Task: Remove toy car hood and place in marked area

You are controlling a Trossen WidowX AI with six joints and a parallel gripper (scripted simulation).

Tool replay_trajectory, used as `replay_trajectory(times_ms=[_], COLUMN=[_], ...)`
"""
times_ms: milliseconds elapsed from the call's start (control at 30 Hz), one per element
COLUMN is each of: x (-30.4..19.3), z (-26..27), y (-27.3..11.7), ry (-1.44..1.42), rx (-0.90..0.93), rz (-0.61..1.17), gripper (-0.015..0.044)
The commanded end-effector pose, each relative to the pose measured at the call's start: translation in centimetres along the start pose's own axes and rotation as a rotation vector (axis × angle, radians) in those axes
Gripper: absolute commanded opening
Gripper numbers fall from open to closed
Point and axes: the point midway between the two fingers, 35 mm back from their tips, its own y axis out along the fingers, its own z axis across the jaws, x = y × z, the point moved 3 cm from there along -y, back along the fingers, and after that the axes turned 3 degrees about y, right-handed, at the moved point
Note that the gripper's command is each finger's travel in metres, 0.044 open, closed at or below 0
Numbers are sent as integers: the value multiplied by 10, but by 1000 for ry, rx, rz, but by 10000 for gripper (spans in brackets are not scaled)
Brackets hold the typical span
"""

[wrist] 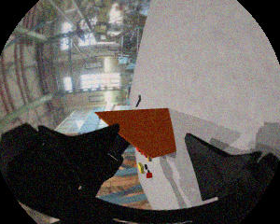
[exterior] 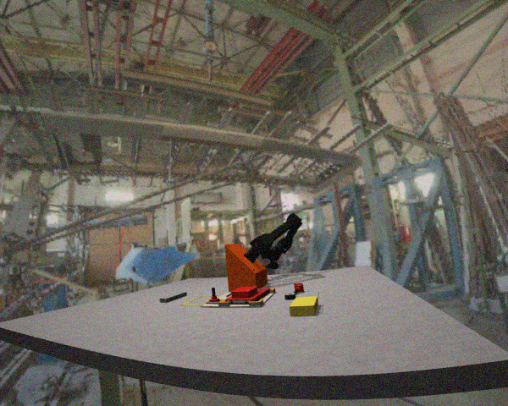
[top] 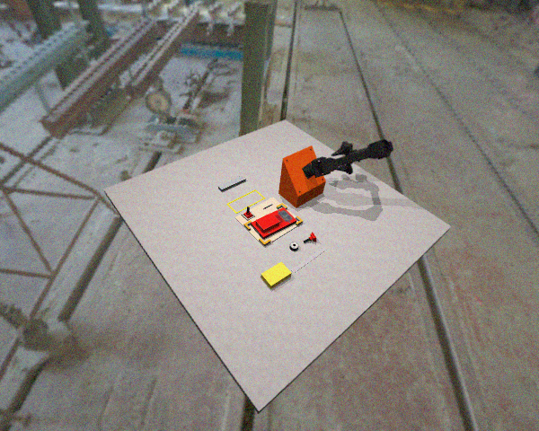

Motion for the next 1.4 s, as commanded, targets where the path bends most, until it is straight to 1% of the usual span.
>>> replay_trajectory(times_ms=[0, 133, 667, 1000, 1367], x=[0, -4, -57, -109, -181], z=[0, -8, -63, -95, -120], y=[0, -7, -53, -77, -94], ry=[2, 56, 490, 786, 1117], rx=[0, 8, 84, 143, 208], rz=[-3, -65, -507, -777, -1074], gripper=[440, 440, 440, 440, 440])
